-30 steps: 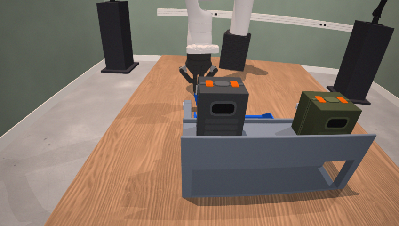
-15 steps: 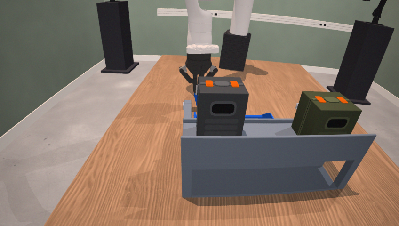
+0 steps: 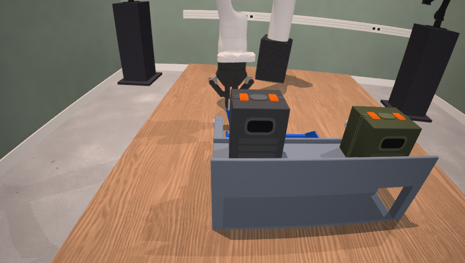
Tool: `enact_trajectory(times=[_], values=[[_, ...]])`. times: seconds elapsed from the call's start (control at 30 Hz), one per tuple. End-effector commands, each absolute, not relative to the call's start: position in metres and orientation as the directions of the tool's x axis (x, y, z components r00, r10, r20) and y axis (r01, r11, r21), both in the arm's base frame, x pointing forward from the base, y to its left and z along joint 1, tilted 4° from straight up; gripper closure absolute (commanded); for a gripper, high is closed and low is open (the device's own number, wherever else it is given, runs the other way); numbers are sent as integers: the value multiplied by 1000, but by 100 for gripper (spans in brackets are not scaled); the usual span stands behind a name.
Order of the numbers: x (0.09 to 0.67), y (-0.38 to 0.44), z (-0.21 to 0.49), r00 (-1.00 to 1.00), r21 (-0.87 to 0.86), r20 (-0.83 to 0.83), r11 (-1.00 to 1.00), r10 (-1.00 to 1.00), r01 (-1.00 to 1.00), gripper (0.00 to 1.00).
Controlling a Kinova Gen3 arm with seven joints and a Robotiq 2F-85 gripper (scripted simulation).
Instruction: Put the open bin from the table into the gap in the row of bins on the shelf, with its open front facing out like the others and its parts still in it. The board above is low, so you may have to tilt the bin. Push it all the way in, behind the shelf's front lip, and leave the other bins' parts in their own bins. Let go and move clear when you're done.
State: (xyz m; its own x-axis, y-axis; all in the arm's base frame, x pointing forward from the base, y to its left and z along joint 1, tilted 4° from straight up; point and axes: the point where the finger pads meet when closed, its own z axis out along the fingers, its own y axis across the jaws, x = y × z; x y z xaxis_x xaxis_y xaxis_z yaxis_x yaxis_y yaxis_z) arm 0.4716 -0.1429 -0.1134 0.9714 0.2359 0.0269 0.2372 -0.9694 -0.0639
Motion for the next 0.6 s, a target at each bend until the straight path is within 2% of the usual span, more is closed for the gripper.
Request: enact_trajectory(times=[0.0,0.57], values=[[472,-143,-112,971,-63,28,-969,236,237,90],[472,-144,-103,971,-63,28,-969,236,237,90]])
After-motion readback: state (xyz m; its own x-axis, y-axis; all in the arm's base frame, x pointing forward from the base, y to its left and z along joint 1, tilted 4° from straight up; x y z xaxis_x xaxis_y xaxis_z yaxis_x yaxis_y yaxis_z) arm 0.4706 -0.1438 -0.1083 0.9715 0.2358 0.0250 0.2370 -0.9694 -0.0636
